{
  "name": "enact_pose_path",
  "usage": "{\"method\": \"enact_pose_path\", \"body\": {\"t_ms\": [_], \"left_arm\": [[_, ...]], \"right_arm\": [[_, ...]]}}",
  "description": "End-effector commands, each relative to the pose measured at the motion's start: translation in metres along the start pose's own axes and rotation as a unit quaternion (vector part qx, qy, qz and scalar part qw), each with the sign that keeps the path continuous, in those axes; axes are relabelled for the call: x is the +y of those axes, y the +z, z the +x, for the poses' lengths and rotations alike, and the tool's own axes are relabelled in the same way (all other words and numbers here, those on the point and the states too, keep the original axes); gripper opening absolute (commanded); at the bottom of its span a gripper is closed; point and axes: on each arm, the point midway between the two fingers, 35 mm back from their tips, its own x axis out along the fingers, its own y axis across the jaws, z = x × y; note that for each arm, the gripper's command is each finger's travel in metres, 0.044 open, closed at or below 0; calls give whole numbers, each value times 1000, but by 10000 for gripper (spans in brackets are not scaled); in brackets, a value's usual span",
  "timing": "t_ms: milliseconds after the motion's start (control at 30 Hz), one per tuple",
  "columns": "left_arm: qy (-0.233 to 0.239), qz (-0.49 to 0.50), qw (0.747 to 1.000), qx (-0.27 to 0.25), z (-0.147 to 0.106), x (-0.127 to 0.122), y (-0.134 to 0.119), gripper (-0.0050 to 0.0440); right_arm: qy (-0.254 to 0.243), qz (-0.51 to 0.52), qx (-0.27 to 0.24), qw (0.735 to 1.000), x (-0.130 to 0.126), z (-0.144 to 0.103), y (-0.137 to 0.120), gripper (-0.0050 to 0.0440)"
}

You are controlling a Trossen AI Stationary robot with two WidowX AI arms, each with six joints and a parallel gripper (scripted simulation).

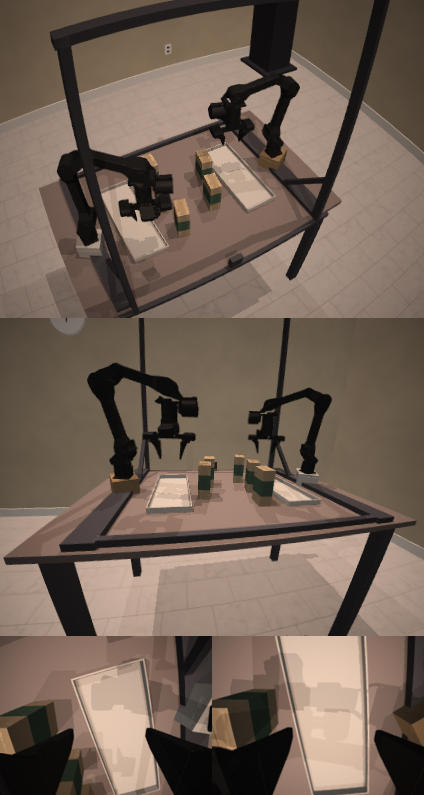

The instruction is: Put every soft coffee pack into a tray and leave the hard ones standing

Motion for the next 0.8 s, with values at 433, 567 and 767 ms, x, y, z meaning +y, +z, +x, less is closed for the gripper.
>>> {"method": "enact_pose_path", "body": {"t_ms": [433,567,767], "left_arm": [[17,-4,1000,-3,-7,-20,7,358],[17,-4,1000,-3,-7,-20,7,358],[18,-28,999,-3,-7,-12,-7,358]], "right_arm": [[8,-1,0,1000,1,-4,0,363],[8,-1,0,1000,1,-4,0,363],[8,-1,0,1000,1,-4,0,363]]}}
